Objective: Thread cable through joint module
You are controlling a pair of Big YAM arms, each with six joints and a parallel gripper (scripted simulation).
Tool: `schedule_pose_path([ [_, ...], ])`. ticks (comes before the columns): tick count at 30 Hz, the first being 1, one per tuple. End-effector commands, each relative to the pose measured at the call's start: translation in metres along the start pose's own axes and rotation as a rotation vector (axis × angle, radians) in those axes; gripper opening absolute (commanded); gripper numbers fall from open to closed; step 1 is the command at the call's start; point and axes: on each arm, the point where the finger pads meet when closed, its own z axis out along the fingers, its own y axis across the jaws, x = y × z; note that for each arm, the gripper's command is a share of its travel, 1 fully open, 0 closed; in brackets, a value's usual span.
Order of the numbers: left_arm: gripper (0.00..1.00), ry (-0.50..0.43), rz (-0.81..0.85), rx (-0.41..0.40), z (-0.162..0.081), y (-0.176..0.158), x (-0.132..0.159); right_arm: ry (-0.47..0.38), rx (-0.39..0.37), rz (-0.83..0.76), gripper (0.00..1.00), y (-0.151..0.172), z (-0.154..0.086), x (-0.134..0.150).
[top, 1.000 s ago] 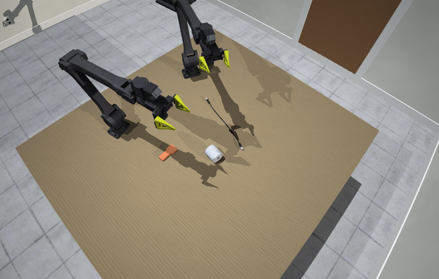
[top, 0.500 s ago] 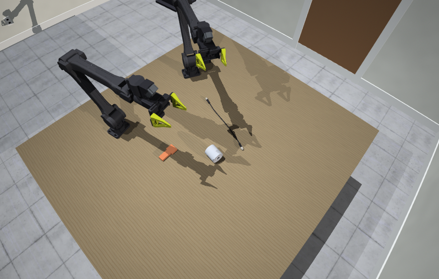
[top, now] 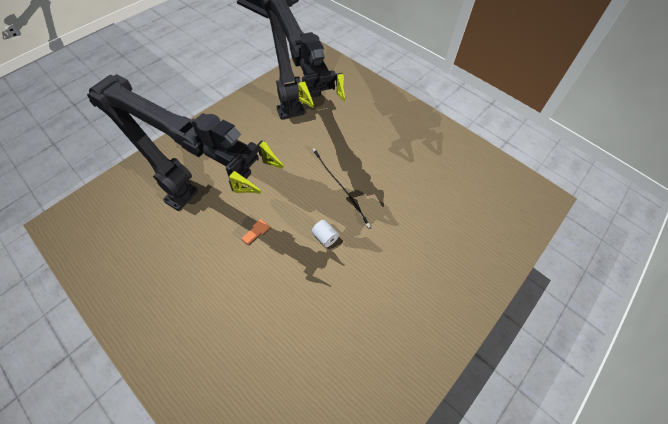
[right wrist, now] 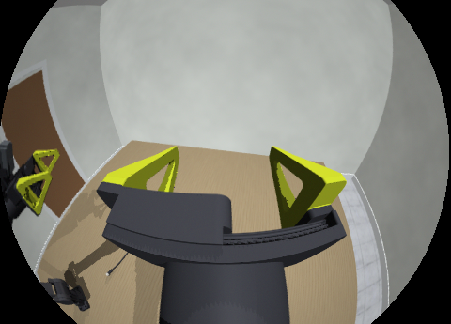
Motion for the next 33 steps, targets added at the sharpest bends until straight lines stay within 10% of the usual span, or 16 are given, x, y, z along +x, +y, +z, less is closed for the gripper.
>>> schedule_pose_path([
  [1, 1.0, -0.012, -0.011, -0.013, 0.004, 0.008, -0.01, -0.07, -0.013, -0.008, 0.96, 0.008, 0.005, -0.044],
  [13, 1.0, -0.012, -0.01, -0.011, 0.004, 0.007, -0.01, 0.089, -0.032, 0.068, 0.96, 0.021, 0.037, -0.002],
  [33, 1.0, -0.012, -0.01, -0.011, 0.004, 0.007, -0.01, 0.766, -0.016, 0.26, 0.96, 0.094, 0.117, 0.176],
])
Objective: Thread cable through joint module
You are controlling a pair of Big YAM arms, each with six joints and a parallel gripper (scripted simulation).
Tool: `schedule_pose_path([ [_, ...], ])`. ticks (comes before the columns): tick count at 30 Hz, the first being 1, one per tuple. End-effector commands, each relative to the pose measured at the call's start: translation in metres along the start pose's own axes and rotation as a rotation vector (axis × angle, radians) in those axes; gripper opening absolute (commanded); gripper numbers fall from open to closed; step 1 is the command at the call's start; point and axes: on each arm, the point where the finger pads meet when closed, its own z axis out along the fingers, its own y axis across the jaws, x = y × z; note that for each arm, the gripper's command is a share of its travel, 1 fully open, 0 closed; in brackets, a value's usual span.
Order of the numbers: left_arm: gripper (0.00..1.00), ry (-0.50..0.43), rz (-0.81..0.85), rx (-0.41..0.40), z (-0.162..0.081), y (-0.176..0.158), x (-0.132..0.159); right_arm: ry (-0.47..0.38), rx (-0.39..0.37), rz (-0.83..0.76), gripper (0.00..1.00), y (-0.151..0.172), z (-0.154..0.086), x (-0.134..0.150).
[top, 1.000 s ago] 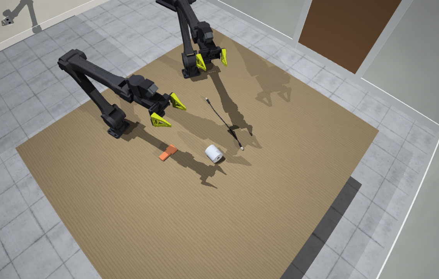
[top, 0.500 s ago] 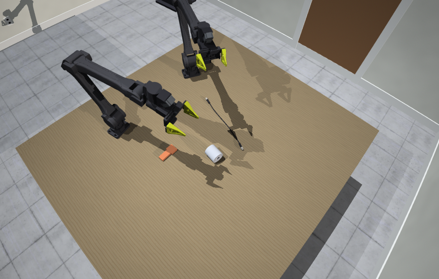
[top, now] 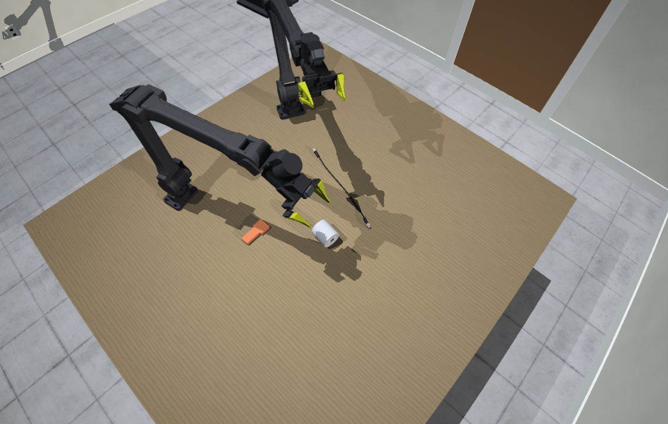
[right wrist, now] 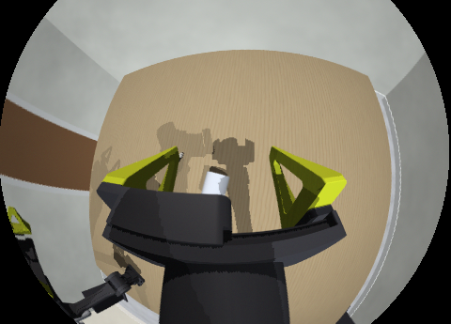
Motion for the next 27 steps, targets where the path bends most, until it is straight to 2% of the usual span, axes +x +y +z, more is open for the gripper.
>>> schedule_pose_path([
  [1, 1.0, -0.012, -0.009, -0.01, 0.004, 0.007, -0.01, 0.106, 0.0, 0.058, 0.96, 0.027, 0.026, 0.0],
  [6, 1.0, -0.012, -0.009, -0.01, 0.004, 0.007, -0.01, 0.316, 0.057, 0.108, 0.96, 0.038, 0.067, 0.046],
  [8, 1.0, -0.012, -0.009, -0.01, 0.004, 0.007, -0.01, 0.316, 0.057, 0.108, 0.96, 0.038, 0.067, 0.046],
  [9, 1.0, -0.012, -0.009, -0.01, 0.004, 0.007, -0.01, 0.356, 0.08, 0.127, 0.96, 0.032, 0.075, 0.055],
  [12, 1.0, -0.012, -0.009, -0.01, 0.004, 0.007, -0.01, 0.478, 0.123, 0.142, 0.96, 0.043, 0.092, 0.085],
  [18, 1.0, -0.012, -0.009, -0.01, 0.004, 0.007, -0.01, 0.657, 0.206, 0.165, 0.96, 0.055, 0.113, 0.128],
  [23, 1.0, -0.012, -0.009, -0.01, 0.004, 0.007, -0.01, 0.75, 0.261, 0.177, 0.96, 0.054, 0.123, 0.151],
  [27, 1.0, -0.012, -0.009, -0.01, 0.004, 0.007, -0.01, 0.761, 0.279, 0.192, 0.96, 0.042, 0.123, 0.149],
])
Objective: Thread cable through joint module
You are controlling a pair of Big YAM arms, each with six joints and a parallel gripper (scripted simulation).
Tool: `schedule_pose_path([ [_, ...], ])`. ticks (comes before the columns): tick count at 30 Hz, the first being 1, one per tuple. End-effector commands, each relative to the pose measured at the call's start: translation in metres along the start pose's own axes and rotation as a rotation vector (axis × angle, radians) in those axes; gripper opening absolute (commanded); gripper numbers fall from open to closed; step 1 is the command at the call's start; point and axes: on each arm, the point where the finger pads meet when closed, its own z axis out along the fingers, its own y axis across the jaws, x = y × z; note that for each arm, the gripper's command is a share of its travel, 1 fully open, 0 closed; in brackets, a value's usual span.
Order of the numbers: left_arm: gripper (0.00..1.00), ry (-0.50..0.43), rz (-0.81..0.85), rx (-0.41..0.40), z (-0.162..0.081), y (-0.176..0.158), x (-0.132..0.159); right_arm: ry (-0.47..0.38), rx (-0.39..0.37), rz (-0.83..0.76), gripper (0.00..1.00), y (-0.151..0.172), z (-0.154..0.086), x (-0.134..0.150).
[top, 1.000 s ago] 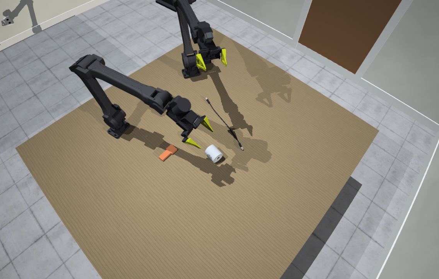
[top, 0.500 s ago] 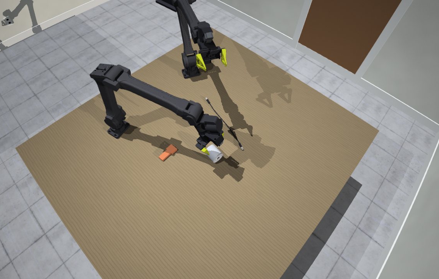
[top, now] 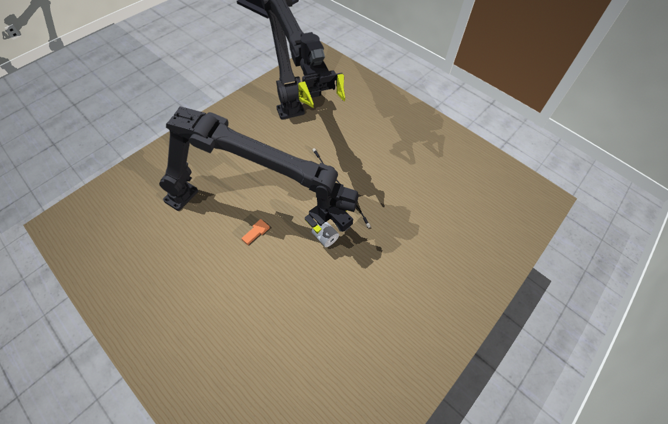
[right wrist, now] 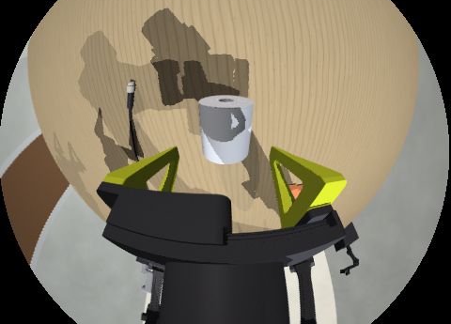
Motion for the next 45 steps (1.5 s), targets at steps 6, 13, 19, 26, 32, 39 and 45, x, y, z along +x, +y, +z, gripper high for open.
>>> schedule_pose_path([
  [6, 1.0, -0.012, -0.009, -0.01, 0.004, 0.007, -0.01, 0.001, -0.002, -0.026, 0.96, 0.023, -0.004, -0.007],
  [13, 1.0, -0.012, -0.009, -0.01, 0.004, 0.007, -0.01, 0.051, 0.032, 0.015, 0.96, -0.007, 0.025, 0.001],
  [19, 1.0, -0.012, -0.009, -0.01, 0.004, 0.007, -0.01, 0.0, 0.0, 0.015, 0.96, 0.0, -0.008, -0.004],
  [26, 1.0, -0.012, -0.009, -0.01, 0.004, 0.007, -0.01, 0.022, 0.015, 0.022, 0.96, -0.006, 0.008, 0.001],
  [32, 1.0, -0.012, -0.009, -0.01, 0.004, 0.007, -0.01, 0.043, 0.029, 0.023, 0.96, -0.007, 0.028, 0.002],
  [39, 1.0, -0.012, -0.009, -0.01, 0.004, 0.007, -0.01, 0.043, 0.029, 0.026, 0.96, -0.008, 0.036, 0.001],
  [45, 1.0, -0.012, -0.009, -0.01, 0.004, 0.007, -0.01, 0.044, 0.03, 0.027, 0.96, -0.009, 0.045, 0.002],
])
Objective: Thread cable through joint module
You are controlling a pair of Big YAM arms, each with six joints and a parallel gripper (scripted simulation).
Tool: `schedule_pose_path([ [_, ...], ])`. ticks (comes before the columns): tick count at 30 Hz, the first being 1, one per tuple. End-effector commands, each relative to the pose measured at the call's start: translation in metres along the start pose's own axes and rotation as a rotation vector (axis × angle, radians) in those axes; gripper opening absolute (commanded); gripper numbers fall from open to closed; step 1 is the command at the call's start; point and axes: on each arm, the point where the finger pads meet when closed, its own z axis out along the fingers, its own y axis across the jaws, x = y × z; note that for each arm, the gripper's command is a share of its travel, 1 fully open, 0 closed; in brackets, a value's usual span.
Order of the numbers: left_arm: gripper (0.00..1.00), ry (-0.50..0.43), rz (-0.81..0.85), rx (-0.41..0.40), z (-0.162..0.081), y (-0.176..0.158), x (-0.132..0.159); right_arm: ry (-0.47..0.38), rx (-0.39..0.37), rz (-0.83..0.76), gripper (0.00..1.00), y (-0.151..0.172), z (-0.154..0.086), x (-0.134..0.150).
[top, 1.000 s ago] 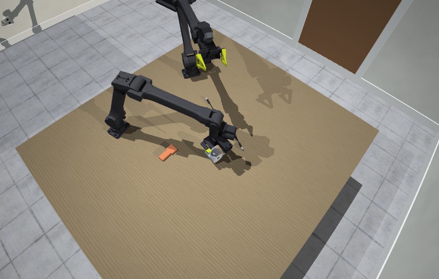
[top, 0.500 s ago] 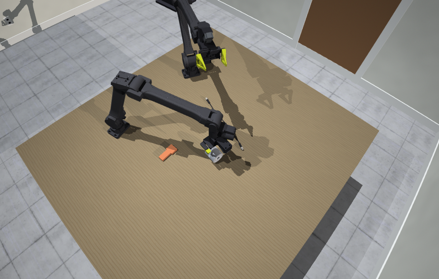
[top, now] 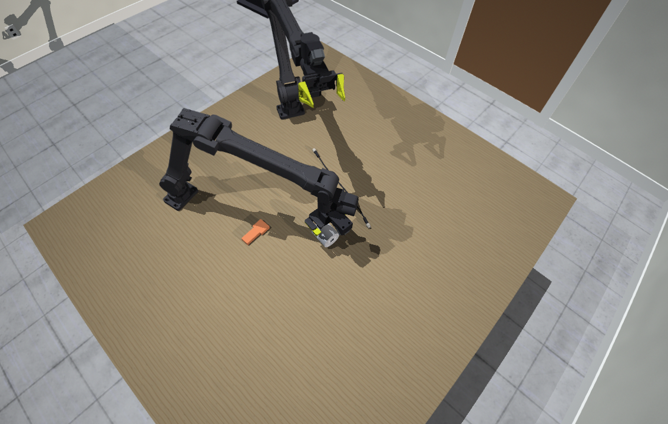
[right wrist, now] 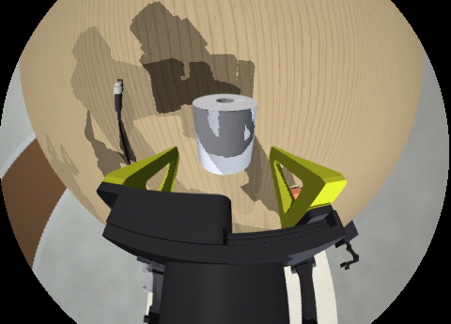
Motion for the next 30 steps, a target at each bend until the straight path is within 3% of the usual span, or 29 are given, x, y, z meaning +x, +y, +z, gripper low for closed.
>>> schedule_pose_path([
  [1, 1.0, -0.012, -0.009, -0.01, 0.004, 0.007, -0.01, 0.016, 0.012, 0.022, 0.96, -0.008, 0.02, -0.004],
  [4, 1.0, -0.012, -0.009, -0.01, 0.004, 0.007, -0.01, 0.016, 0.012, 0.022, 0.96, -0.008, 0.021, -0.004],
  [5, 1.0, -0.012, -0.009, -0.01, 0.004, 0.007, -0.01, -0.01, -0.005, 0.011, 0.96, 0.001, 0.011, -0.01],
  [6, 1.0, -0.012, -0.009, -0.01, 0.004, 0.007, -0.01, 0.017, 0.013, 0.023, 0.96, -0.009, 0.025, -0.004],
  [19, 1.0, -0.012, -0.009, -0.01, 0.004, 0.007, -0.01, 0.015, 0.012, 0.024, 0.96, -0.009, 0.04, -0.005],
  [22, 1.0, -0.012, -0.009, -0.01, 0.004, 0.007, -0.01, -0.009, -0.003, 0.012, 0.96, 0.001, 0.031, -0.01],
  [23, 1.0, -0.012, -0.009, -0.01, 0.004, 0.007, -0.01, 0.015, 0.012, 0.022, 0.96, -0.009, 0.043, -0.004],
  [30, 1.0, -0.012, -0.009, -0.01, 0.004, 0.007, -0.01, 0.011, 0.01, 0.024, 0.96, -0.009, 0.05, -0.005],
])
